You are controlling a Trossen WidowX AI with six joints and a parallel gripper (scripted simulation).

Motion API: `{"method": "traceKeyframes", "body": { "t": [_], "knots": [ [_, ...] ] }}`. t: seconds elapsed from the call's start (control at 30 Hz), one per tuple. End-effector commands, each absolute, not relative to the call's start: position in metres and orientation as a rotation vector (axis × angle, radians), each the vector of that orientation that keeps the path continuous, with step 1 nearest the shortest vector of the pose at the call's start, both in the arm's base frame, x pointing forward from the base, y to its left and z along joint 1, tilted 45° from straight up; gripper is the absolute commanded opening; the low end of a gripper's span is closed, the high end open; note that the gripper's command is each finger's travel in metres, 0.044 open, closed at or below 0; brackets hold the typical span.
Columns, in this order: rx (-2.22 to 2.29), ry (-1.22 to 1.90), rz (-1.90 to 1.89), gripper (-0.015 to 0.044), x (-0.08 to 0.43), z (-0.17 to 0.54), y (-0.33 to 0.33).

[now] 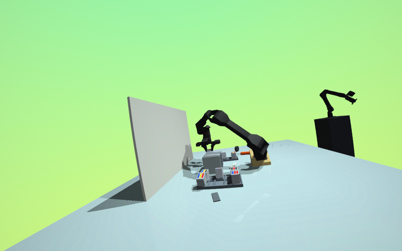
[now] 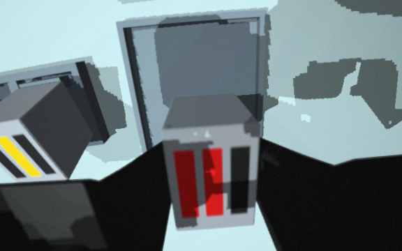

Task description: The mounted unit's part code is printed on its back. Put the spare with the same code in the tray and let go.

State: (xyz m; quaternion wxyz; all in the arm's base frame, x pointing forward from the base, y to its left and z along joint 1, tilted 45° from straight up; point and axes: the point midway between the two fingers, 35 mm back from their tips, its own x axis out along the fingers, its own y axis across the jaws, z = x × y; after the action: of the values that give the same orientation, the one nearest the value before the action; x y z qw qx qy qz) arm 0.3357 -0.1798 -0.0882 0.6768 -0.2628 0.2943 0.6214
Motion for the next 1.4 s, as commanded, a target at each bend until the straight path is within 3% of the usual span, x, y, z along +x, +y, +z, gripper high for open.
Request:
{"method": "traceKeyframes", "body": {
  "t": [0.0,1.37],
  "knots": [
    [-0.590,0.661,1.393,0.0000,0.336,-0.089,-0.177],
    [-0.588,0.658,1.394,0.0000,0.335,-0.108,-0.156]
  ]
}}
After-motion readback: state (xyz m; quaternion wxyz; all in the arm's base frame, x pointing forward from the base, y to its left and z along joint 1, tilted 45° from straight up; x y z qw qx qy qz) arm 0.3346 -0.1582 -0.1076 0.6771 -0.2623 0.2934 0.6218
